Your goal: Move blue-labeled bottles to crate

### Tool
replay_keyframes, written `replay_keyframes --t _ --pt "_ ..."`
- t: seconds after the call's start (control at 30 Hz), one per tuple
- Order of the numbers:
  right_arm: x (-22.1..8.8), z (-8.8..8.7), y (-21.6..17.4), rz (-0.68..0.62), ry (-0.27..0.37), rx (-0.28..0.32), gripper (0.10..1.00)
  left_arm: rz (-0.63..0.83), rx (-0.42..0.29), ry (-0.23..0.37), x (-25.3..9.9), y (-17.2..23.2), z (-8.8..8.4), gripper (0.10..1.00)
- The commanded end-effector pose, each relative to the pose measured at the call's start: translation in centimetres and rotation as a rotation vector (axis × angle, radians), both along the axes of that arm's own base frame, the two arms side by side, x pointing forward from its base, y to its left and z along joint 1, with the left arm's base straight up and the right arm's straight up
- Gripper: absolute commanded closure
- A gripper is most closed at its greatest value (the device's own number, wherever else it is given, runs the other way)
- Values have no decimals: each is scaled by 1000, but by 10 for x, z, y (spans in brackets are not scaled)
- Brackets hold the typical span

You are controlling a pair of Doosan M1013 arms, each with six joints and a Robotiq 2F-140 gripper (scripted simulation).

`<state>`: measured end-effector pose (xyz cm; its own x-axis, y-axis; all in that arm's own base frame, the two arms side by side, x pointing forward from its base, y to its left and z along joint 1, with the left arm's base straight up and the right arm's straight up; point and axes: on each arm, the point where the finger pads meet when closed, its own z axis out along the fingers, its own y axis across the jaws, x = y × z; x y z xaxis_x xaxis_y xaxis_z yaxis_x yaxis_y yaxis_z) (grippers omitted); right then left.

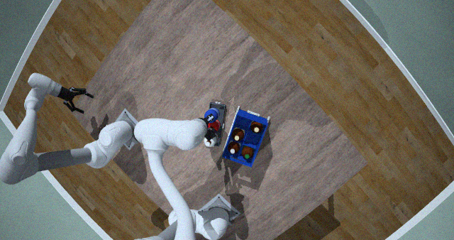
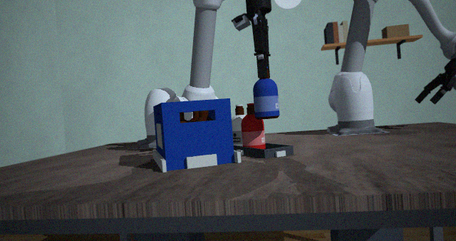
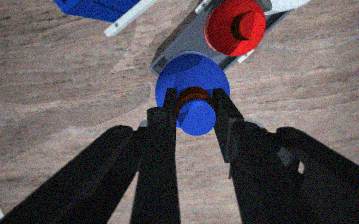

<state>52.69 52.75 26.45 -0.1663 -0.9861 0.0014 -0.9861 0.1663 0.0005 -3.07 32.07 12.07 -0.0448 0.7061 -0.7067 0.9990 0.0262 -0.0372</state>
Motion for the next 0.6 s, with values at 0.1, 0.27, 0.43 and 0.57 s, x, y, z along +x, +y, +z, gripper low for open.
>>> replay_keyframes --t 0.1,0.27,0.43,0.57 --pt "0 6 0 0 -1 1 999 0 1 0 0 0 0 98" --pt "0 11 0 0 -1 1 999 0 1 0 0 0 0 98" --pt "0 14 0 0 -1 1 999 0 1 0 0 0 0 98" --pt "0 16 0 0 -1 1 999 0 1 0 0 0 0 98"
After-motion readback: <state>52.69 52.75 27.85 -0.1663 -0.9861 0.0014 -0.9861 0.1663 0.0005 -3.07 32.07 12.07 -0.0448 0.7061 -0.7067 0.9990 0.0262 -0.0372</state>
